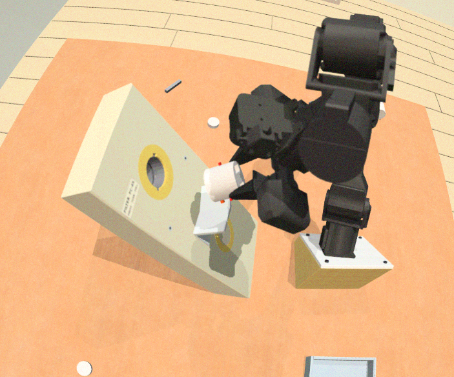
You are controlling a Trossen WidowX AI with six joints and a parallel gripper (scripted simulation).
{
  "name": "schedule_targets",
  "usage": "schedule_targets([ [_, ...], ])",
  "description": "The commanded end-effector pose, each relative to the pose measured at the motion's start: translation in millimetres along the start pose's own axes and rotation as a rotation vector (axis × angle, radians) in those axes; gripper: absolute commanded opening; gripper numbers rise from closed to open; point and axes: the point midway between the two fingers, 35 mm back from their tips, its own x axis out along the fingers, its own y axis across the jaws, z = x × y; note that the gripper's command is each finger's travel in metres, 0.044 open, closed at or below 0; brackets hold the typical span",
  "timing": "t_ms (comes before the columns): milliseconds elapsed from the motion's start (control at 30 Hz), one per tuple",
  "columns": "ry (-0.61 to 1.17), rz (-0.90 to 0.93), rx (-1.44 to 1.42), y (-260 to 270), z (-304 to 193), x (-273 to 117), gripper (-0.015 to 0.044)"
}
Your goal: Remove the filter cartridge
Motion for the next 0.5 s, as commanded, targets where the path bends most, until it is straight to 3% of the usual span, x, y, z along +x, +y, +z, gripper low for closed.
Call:
schedule_targets([
  [0, 0.012, -0.009, 0.020, 17.4, 4.0, 0.0, 0.0000],
  [467, 0.060, -0.061, 0.096, 73.8, 7.9, 15.0, 0.0000],
])
